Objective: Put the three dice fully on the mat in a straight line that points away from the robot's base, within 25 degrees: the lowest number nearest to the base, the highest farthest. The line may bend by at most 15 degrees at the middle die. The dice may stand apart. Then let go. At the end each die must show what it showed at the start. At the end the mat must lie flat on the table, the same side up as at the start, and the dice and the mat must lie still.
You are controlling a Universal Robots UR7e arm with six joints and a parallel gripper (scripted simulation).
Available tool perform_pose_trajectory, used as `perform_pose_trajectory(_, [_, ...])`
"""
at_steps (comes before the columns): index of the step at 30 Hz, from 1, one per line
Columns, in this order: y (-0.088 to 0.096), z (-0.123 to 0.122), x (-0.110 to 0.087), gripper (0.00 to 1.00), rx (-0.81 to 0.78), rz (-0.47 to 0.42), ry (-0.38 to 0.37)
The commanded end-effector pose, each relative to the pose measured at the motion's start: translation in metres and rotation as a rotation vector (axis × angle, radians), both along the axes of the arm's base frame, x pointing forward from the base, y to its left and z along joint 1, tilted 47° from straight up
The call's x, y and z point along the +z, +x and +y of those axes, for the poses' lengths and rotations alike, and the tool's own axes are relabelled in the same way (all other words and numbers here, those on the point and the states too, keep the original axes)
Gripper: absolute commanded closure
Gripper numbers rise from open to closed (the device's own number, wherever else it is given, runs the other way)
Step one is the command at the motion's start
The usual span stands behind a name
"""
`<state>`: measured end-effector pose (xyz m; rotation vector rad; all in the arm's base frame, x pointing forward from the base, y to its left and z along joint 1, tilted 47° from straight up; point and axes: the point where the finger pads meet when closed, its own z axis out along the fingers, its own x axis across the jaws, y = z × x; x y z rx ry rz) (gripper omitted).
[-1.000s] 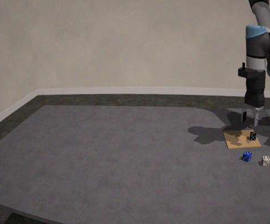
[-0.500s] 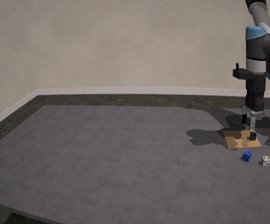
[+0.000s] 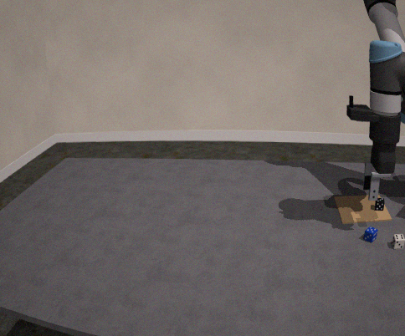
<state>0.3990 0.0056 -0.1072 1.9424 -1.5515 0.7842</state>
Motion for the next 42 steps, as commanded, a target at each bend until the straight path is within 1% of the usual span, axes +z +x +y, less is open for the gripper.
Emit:
perform_pose_trajectory(1, [0.001, 0.007, -0.008, 0.0, -0.121, -0.125, 0.018])
perform_pose_trajectory(2, [0.001, 0.007, -0.008, 0.0, -0.124, -0.129, 0.018])
perform_pose_trajectory(5, [0.0, 0.01, -0.013, 0.0, -0.187, -0.195, 0.028])
perform_pose_trajectory(8, [0.0, 0.01, -0.013, 0.0, -0.188, -0.196, 0.028])
perform_pose_trajectory(15, [-0.002, 0.018, -0.023, 0.0, -0.32, -0.333, 0.047])
perform_pose_trajectory(22, [-0.005, 0.023, -0.031, 0.0, -0.419, -0.439, 0.061])
perform_pose_trajectory(24, [-0.005, 0.023, -0.031, 0.0, -0.419, -0.439, 0.061])
perform_pose_trajectory(29, [-0.007, 0.026, -0.035, 0.0, -0.469, -0.492, 0.068])
perform_pose_trajectory(34, [-0.008, 0.028, -0.038, 0.0, -0.502, -0.527, 0.073])
perform_pose_trajectory(42, [-0.01, 0.028, -0.04, 0.0, -0.522, -0.547, 0.075])
